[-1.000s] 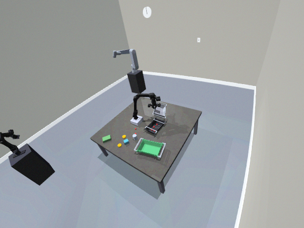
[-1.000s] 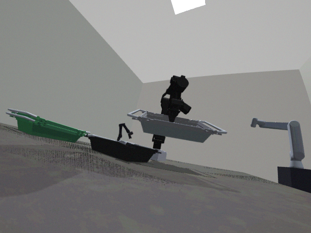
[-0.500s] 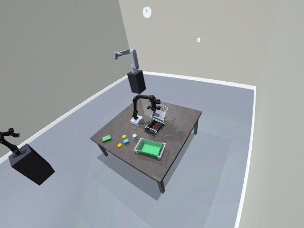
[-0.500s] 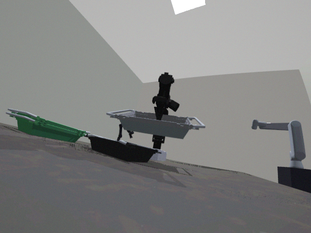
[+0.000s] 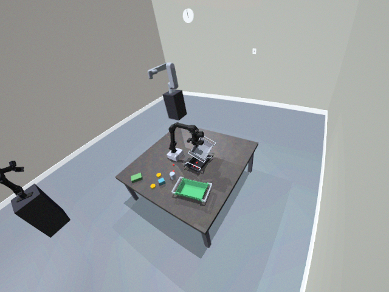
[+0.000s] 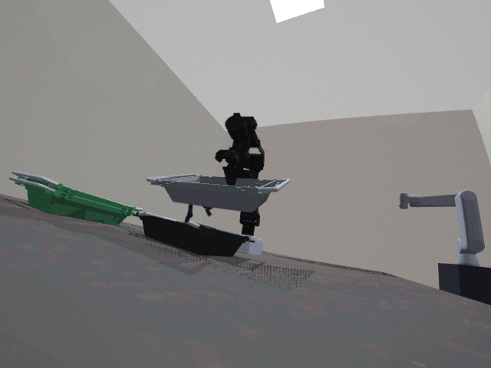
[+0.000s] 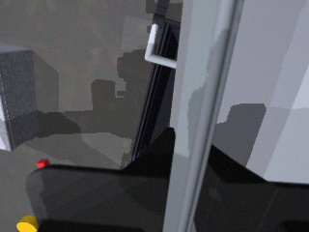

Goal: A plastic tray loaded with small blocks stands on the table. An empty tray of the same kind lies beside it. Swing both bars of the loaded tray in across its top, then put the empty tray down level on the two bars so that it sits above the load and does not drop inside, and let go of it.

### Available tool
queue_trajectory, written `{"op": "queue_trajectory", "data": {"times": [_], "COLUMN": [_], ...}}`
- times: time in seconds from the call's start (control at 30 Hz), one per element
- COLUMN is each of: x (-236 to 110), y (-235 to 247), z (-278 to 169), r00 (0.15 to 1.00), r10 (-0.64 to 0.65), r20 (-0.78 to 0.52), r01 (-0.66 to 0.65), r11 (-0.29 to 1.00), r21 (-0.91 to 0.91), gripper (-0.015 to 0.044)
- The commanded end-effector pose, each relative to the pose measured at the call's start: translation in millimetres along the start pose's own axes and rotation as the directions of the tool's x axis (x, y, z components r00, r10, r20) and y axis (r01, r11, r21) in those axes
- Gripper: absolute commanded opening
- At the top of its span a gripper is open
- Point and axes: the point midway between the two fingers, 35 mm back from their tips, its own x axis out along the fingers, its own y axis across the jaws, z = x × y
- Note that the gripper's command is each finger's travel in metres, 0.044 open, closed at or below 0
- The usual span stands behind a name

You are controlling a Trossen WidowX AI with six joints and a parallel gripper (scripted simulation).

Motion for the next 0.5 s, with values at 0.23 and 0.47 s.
{"op": "queue_trajectory", "data": {"times": [0.23,0.47], "x": [-2.7,-2.1], "y": [-2.2,-0.6], "z": [-48.5,-66.8], "r00": [1.0,1.0], "r10": [-0.016,-0.014], "r20": [-0.01,-0.012], "r01": [0.017,0.016], "r11": [0.991,0.983], "r21": [0.132,0.184], "gripper": [0.0,0.0]}}
